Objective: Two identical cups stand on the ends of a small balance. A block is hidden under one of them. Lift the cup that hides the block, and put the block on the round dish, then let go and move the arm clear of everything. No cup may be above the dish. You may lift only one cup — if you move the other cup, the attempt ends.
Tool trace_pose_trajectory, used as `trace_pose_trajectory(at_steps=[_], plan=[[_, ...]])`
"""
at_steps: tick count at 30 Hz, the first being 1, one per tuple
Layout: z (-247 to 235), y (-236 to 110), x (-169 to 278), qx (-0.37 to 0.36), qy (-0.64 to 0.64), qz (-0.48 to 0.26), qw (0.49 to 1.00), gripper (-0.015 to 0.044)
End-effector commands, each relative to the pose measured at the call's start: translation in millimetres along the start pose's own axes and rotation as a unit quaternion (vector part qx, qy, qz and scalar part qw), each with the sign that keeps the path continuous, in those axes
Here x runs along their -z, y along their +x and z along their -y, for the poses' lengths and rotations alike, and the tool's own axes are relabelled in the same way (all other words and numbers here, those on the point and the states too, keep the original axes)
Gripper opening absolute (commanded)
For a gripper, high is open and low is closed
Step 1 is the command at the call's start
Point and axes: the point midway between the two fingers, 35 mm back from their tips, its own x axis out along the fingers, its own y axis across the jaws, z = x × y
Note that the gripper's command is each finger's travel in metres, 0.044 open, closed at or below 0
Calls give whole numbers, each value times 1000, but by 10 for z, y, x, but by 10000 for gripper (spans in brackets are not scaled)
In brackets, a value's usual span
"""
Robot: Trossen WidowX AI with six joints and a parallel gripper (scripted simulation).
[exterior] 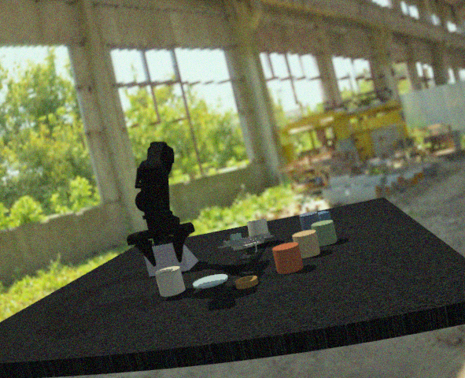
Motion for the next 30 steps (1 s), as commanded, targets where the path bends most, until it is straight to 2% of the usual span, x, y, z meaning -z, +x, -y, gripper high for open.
trace_pose_trajectory(at_steps=[1,3,16,30], plan=[[171,-79,-56,-12,-27,-26,999,309],[209,-96,-79,-11,-9,-29,999,260],[465,-198,-301,-3,188,-29,982,260],[722,-295,-560,6,417,-20,909,260]])
